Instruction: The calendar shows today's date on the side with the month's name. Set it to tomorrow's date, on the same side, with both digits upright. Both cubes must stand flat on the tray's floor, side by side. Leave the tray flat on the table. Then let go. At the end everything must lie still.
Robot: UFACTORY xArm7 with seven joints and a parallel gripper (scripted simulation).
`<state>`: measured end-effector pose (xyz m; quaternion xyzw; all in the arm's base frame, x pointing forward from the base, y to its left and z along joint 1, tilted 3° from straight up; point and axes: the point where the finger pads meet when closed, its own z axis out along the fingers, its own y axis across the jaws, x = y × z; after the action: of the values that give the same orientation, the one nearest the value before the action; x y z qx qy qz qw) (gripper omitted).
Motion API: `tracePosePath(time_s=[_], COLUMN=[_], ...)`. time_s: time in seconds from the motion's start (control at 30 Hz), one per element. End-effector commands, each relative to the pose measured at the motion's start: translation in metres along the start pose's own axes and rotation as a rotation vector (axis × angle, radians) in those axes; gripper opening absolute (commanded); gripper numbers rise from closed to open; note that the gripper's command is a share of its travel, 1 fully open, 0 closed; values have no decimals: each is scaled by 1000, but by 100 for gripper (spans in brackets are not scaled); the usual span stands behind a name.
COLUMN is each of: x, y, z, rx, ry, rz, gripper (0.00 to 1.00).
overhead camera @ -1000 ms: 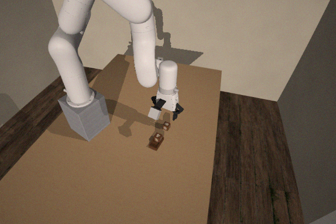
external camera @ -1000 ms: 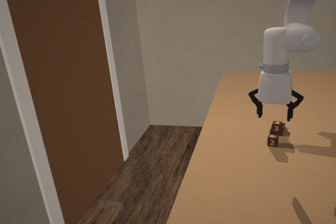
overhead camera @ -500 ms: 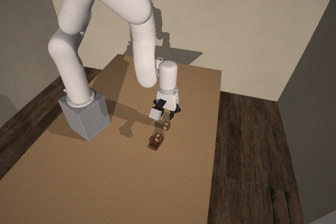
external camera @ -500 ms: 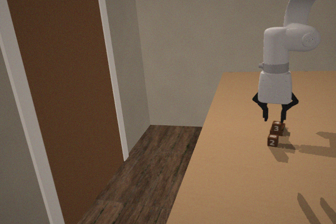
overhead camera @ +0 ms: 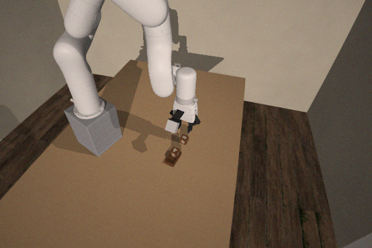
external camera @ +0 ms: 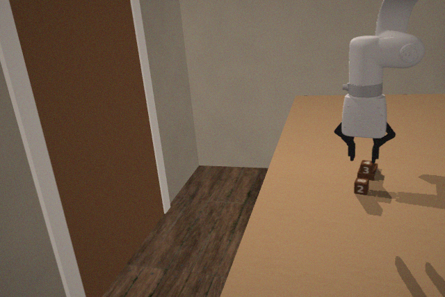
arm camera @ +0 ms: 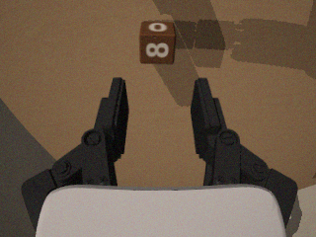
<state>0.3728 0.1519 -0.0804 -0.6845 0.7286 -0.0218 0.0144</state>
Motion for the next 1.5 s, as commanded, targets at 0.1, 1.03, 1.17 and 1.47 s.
tracePosePath(time_s=[0.1,1.03,1.17,1.47], x=[-1,-1,-1,-1], y=[-1,-1,-1,-1], z=[-1,11,16,28], rx=[3,3,3,3], ry=[-2,-2,-2,-2], rz=[0,0,0,0], gripper=[49,49,49,49])
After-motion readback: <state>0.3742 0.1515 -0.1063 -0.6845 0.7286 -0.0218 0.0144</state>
